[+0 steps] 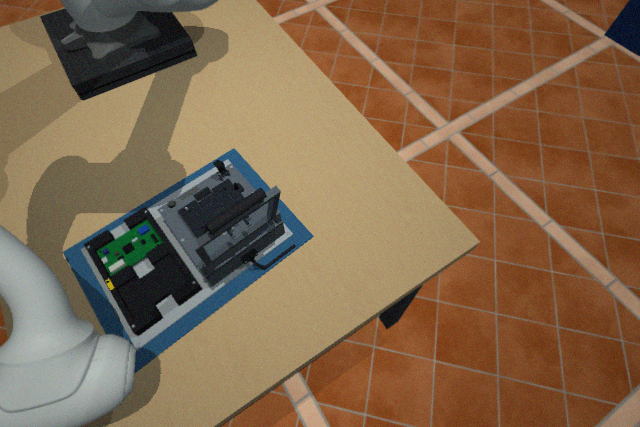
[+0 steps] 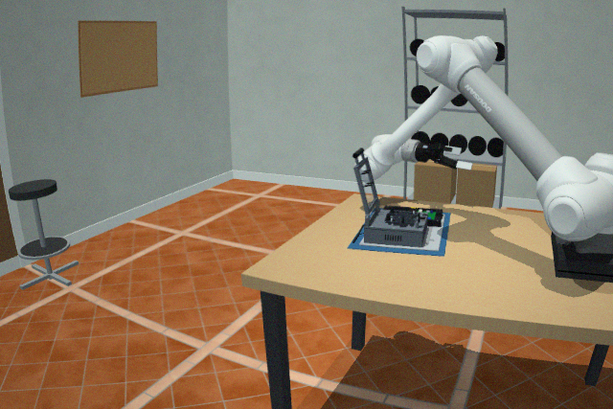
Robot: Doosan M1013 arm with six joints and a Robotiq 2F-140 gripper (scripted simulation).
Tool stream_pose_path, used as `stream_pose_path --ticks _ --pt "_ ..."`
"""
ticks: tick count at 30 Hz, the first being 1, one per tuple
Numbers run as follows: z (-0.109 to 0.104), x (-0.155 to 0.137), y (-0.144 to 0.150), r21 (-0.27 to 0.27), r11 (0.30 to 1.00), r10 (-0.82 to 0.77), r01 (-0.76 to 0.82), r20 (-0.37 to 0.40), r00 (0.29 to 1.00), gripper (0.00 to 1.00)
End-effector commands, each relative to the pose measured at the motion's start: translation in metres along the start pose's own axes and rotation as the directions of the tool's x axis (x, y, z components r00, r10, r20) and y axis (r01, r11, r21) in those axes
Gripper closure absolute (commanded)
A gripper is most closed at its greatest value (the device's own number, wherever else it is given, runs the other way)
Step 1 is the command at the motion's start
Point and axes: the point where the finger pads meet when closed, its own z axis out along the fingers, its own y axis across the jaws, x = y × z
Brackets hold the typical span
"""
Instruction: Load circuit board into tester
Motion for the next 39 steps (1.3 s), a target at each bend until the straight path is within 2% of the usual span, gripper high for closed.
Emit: stream_pose_path --ticks 1,5,7,8,17,19,20,26,34,36,37,39 --pt "0.000 0.000 0.000 0.000 1.000 0.000 0.000 0.000 1.000 0.00" --pt "0.001 0.000 0.002 0.013 1.000 -0.018 0.018 0.015 1.000 0.00" --pt "0.004 -0.001 0.007 0.057 0.996 -0.073 0.070 0.058 0.996 0.00" --pt "0.005 -0.001 0.012 0.096 0.989 -0.119 0.111 0.090 0.989 0.00" --pt "0.008 -0.006 0.033 0.288 0.921 -0.324 0.264 0.188 0.927 0.00" --pt "0.008 -0.006 0.033 0.288 0.921 -0.324 0.264 0.188 0.927 0.00" --pt "0.007 -0.008 0.040 0.357 0.883 -0.392 0.304 0.204 0.897 0.00" --pt "0.004 -0.011 0.056 0.490 0.792 -0.513 0.364 0.212 0.832 0.00" --pt "-0.006 -0.014 0.081 0.671 0.618 -0.665 0.410 0.169 0.727 0.00" --pt "-0.006 -0.014 0.081 0.671 0.618 -0.665 0.410 0.169 0.727 0.00" --pt "-0.010 -0.015 0.092 0.730 0.543 -0.711 0.414 0.138 0.689 0.00" --pt "-0.013 -0.015 0.097 0.759 0.502 -0.733 0.414 0.120 0.670 0.00"
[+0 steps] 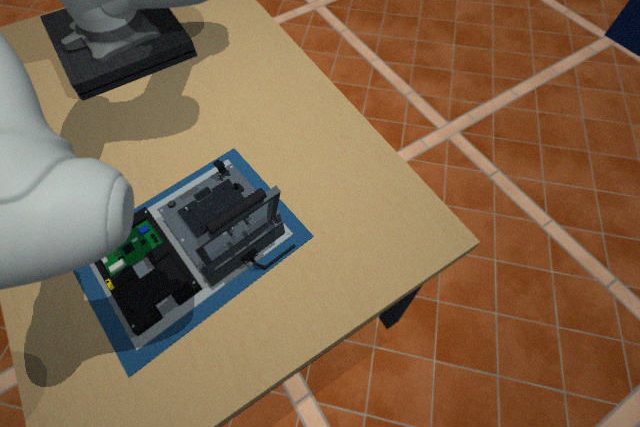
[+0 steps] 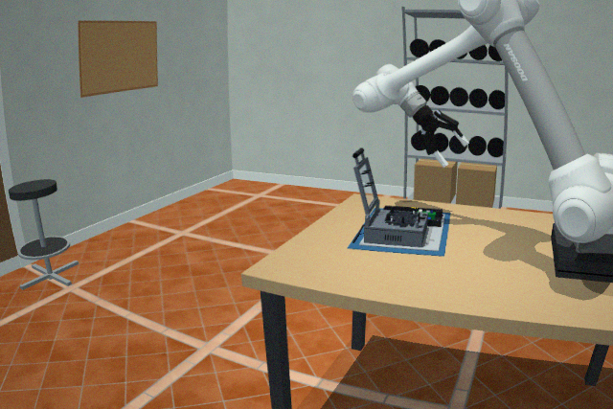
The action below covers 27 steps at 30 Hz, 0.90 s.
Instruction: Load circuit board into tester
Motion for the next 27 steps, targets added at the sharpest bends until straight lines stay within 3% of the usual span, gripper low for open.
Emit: stream_pose_path --ticks 1,12,14,15,27 --pt "-0.012 -0.013 0.005 0.123 0.987 -0.111 0.106 0.031 0.993 0.00" --pt "-0.049 -0.045 0.021 0.396 0.863 -0.342 0.314 0.000 0.940 0.00" --pt "-0.049 -0.045 0.021 0.396 0.863 -0.342 0.314 0.000 0.940 0.00" --pt "-0.061 -0.053 0.026 0.462 0.810 -0.395 0.362 -0.027 0.918 0.00" --pt "-0.114 -0.084 0.056 0.670 0.535 -0.540 0.514 -0.196 0.818 0.00"
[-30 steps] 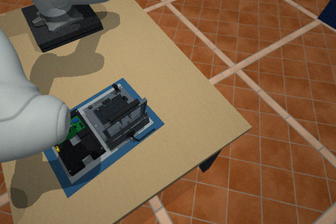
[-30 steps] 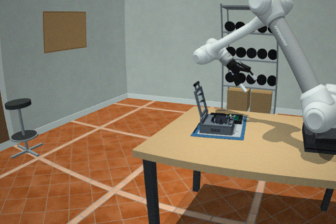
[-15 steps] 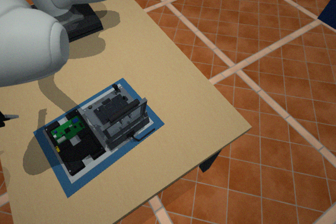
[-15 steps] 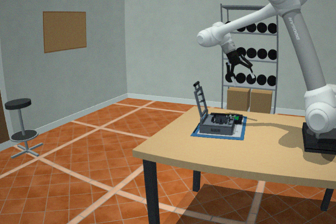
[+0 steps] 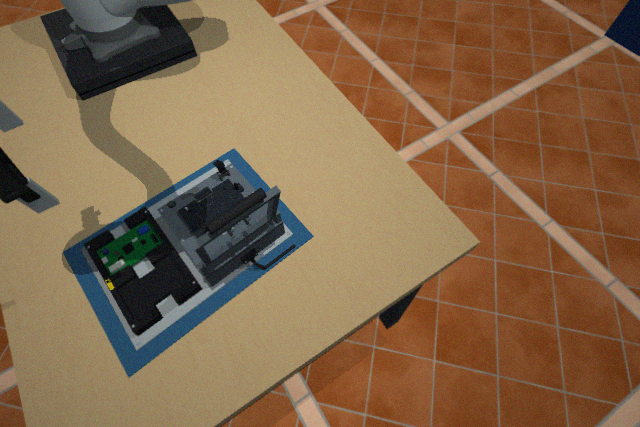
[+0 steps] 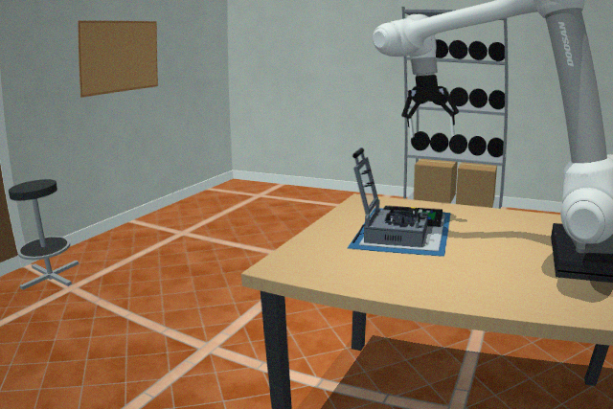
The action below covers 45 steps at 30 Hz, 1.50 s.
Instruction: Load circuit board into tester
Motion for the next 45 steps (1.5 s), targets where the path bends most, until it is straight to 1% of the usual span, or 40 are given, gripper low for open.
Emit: stream_pose_path --ticks 1,7,8,45 --pt "-0.0203 -0.0129 -0.0099 0.114 0.989 -0.093 0.095 -0.021 0.995 0.00" --pt "-0.0215 -0.0137 -0.0104 0.120 0.988 -0.098 0.100 -0.023 0.995 0.00" --pt "-0.0215 -0.0137 -0.0104 0.120 0.988 -0.098 0.100 -0.023 0.995 0.42" --pt "-0.0215 -0.0137 -0.0104 0.120 0.988 -0.094 0.096 -0.022 0.995 0.42"
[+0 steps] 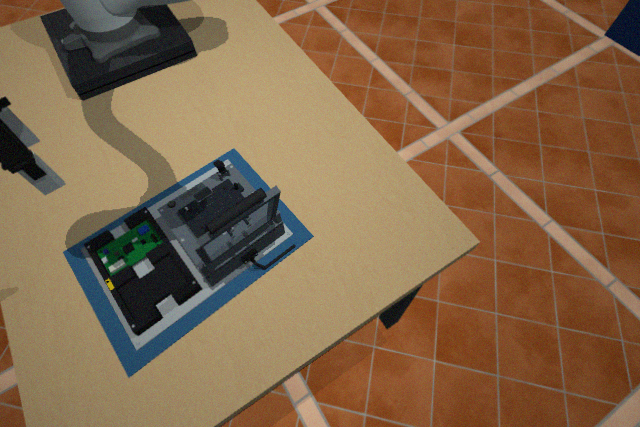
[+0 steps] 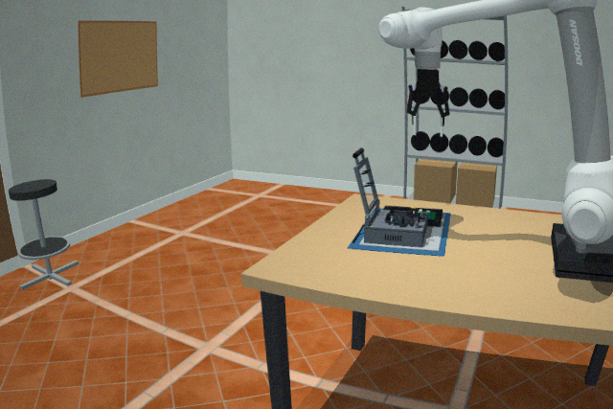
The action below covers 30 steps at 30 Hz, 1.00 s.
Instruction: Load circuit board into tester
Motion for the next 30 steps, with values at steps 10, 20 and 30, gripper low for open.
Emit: stream_pose_path --ticks 10,20,30 --pt "-0.0001 0.0000 0.0000 -0.001 0.997 0.082 -0.082 0.001 0.997 0.42" --pt "-0.0001 0.0000 0.0000 -0.004 0.929 0.371 -0.371 0.002 0.929 0.42" --pt "-0.0001 0.0000 0.0000 -0.004 0.783 0.622 -0.622 0.001 0.783 0.42"
